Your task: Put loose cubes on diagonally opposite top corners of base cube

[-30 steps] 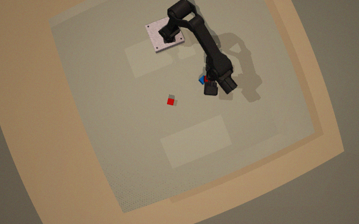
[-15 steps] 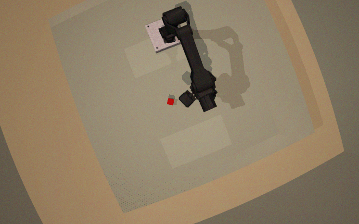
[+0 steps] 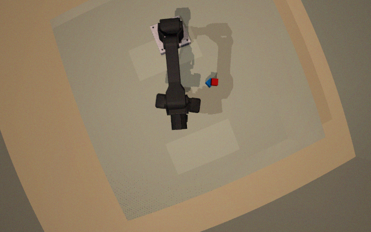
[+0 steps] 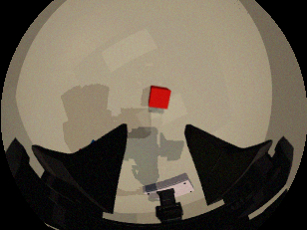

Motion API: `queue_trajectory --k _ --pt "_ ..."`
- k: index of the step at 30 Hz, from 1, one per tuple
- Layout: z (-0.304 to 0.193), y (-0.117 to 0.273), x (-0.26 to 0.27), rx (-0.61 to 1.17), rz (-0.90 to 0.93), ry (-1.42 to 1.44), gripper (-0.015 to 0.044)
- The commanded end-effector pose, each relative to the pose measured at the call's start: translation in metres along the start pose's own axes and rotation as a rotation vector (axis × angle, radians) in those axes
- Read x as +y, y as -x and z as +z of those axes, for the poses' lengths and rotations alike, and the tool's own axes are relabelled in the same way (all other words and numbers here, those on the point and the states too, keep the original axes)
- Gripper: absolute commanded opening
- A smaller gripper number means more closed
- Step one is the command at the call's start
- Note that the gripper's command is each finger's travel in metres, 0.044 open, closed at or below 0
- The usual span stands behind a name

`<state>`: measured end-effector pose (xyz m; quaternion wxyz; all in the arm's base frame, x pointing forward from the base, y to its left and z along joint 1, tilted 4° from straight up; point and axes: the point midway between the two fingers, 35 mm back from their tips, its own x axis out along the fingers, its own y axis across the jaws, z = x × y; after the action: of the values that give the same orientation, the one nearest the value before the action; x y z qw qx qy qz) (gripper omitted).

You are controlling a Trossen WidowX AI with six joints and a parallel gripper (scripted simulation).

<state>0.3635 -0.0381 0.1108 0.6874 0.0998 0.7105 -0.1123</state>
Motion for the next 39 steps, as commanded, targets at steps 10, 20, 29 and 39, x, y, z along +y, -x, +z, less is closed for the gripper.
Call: queue_trajectory --k 10,20,29,39 --pt "0.006 -0.017 -0.013 0.006 -0.007 -0.108 0.0265" --pt "0.004 -0.060 -0.013 0.006 -0.007 -0.108 0.0265" --pt "0.004 -0.075 -0.013 0.006 -0.007 -0.108 0.0265" --pt "0.004 -0.087 -0.013 0.006 -0.007 -0.108 0.0265"
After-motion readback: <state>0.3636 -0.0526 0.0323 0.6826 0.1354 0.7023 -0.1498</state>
